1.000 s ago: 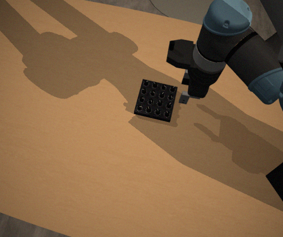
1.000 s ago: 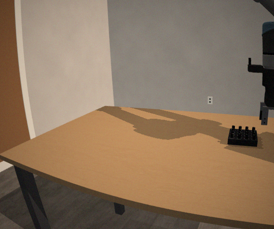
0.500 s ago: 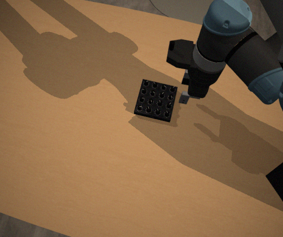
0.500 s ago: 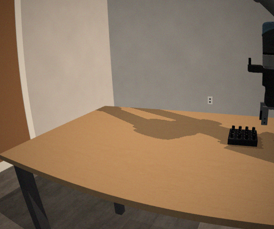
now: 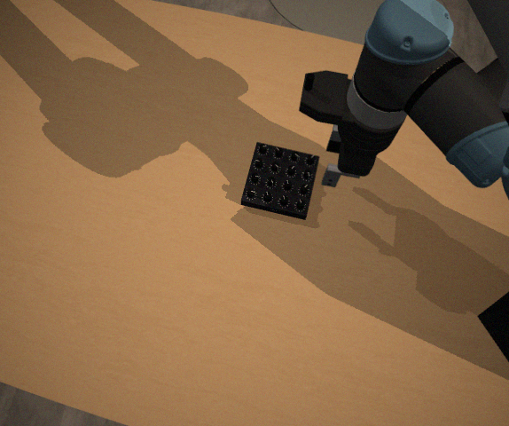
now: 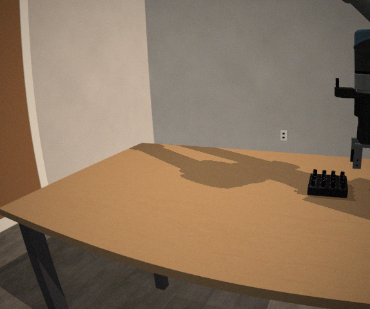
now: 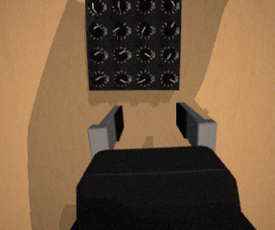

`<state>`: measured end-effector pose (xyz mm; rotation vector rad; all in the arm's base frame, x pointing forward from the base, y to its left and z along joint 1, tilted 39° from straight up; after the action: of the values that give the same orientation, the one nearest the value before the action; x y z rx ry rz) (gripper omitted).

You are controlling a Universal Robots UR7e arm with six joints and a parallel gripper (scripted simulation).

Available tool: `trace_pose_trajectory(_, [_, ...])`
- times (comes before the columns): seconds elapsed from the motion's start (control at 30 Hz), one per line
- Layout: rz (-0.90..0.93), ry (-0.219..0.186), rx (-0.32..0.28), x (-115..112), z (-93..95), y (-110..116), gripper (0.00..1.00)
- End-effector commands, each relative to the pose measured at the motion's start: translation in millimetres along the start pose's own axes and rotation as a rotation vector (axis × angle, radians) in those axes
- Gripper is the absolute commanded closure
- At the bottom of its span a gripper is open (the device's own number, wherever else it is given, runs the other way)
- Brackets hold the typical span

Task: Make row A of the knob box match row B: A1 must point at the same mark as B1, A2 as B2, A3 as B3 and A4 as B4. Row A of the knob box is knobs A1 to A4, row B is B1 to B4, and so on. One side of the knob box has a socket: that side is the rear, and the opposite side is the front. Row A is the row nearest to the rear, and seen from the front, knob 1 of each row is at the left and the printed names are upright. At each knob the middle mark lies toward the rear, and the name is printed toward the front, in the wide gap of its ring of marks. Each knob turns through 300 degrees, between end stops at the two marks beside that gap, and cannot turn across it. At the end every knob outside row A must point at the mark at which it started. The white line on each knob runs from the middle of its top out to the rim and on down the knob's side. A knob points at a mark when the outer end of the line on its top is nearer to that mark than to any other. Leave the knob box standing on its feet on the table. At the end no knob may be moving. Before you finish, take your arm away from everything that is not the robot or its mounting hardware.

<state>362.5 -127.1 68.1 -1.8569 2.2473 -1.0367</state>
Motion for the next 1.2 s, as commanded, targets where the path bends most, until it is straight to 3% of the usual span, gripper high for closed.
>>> trace_pose_trajectory(0.0, [0.0, 0.0, 0.001, 0.0, -0.3, -0.2, 0.0])
trace_pose_trajectory(1.17, [0.089, 0.0, 0.0, 0.6, 0.0, -2.2, 0.0])
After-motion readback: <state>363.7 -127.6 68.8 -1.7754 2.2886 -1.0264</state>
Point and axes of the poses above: the point where the finger pads meet when closed, its own z axis out along the fingers, its own x axis across the jaws, y = z × x, the point moved 7 cm from there along -z, back along the fingers, and after that the axes turned 12 degrees about z, right-handed, at the moved point
